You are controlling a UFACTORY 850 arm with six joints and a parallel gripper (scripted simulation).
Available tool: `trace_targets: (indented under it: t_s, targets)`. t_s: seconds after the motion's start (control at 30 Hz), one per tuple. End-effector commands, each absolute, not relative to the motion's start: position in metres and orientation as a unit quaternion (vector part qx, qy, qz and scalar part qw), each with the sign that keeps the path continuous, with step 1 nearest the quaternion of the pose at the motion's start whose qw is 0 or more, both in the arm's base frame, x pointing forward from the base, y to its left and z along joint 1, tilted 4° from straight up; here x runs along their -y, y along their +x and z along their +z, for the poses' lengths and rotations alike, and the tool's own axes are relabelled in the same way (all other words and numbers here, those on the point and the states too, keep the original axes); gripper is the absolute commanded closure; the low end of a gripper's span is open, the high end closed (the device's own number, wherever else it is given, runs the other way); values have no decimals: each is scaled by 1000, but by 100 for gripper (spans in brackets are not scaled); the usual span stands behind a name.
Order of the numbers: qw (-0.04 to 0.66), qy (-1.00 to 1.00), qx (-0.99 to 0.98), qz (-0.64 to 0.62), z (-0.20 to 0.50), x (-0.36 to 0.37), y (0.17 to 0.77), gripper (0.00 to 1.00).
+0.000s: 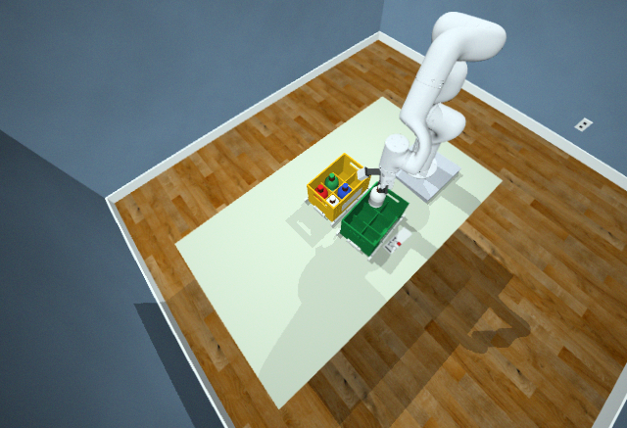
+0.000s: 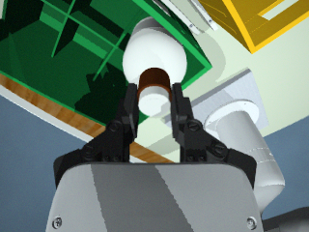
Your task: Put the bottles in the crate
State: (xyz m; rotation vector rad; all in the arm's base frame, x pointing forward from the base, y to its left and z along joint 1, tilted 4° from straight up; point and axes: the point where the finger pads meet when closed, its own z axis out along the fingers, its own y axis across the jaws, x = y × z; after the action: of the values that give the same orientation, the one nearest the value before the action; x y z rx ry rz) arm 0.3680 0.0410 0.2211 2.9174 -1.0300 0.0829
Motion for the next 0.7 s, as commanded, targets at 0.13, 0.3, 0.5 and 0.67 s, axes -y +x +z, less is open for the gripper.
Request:
trace_targets:
  t_s: [0.13, 0.3, 0.5, 0.67]
  targets:
    - [23, 942, 333, 28, 217, -41, 369, 100]
    - [23, 942, 333, 28, 212, -41, 369, 100]
    - [23, 942, 333, 28, 206, -40, 369, 100]
    - [23, 942, 333, 28, 203, -40, 369, 100]
